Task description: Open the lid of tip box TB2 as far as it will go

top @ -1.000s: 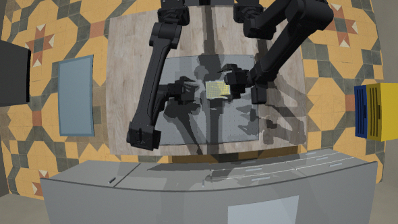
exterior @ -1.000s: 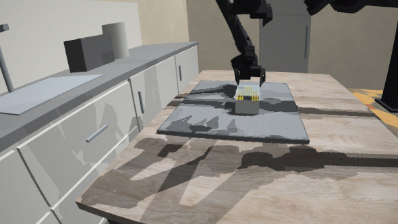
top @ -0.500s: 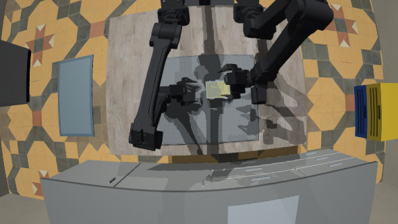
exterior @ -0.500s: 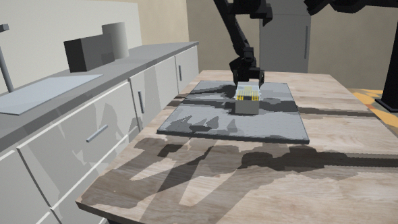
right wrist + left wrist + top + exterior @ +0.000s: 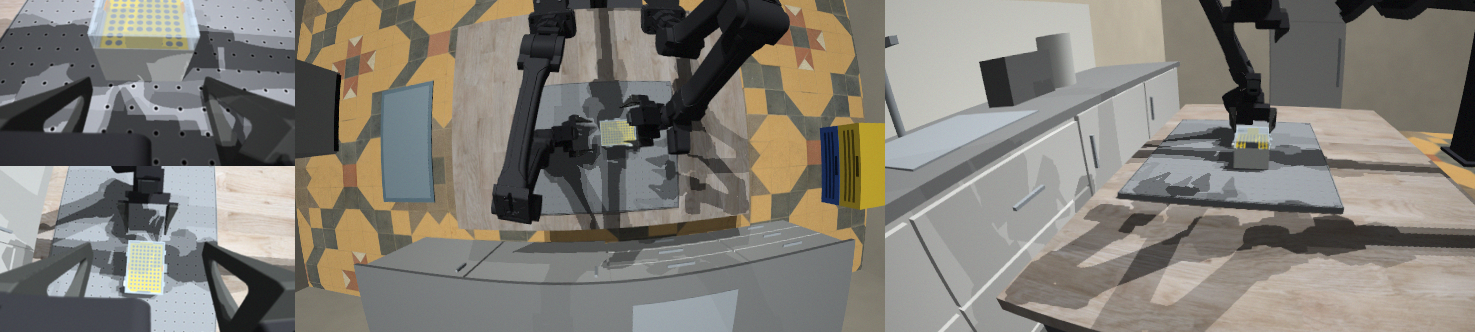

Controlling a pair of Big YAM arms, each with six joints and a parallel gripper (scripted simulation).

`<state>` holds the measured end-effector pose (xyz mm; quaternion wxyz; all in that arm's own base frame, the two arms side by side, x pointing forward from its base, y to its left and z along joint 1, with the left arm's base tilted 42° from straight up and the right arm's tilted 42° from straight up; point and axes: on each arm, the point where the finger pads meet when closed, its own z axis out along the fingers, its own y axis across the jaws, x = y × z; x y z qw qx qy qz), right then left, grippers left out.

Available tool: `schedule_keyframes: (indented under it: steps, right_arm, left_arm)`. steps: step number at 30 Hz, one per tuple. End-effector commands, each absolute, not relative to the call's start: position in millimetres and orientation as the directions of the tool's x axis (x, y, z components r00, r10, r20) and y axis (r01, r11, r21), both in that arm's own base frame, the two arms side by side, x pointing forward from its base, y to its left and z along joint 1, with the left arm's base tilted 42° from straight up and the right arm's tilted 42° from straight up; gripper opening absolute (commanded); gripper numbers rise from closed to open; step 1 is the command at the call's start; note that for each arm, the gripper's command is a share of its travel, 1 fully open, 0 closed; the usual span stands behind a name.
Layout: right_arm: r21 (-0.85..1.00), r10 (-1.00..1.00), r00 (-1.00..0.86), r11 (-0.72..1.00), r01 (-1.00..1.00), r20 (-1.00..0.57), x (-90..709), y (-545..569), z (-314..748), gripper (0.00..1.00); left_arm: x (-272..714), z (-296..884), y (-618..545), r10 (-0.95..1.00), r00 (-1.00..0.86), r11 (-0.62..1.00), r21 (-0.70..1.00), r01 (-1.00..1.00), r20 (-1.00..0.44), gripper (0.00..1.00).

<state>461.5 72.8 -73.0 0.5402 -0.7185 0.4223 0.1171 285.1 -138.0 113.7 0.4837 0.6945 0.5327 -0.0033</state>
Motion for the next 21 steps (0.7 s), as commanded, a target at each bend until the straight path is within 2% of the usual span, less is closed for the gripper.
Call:
schedule_keyframes:
  steps: [1, 21]
  right_arm:
    - [-0.637, -0.474, 0.581, -0.055, -0.769, -0.661, 445.1, 82.7, -85.1, 1.0]
    - [-0.637, -0.475, 0.581, -0.056, -0.769, -0.661, 452.1, 105.7, -95.7, 1.0]
  left_arm:
    - [287.6, 115.4, -135.9, 0.744, 0.431, 0.032, 0.672, 0.74, -0.51, 1.0]
    - [296.9, 105.1, -118.2, 0.824, 0.349, 0.05, 0.669, 0.741, -0.447, 1.0]
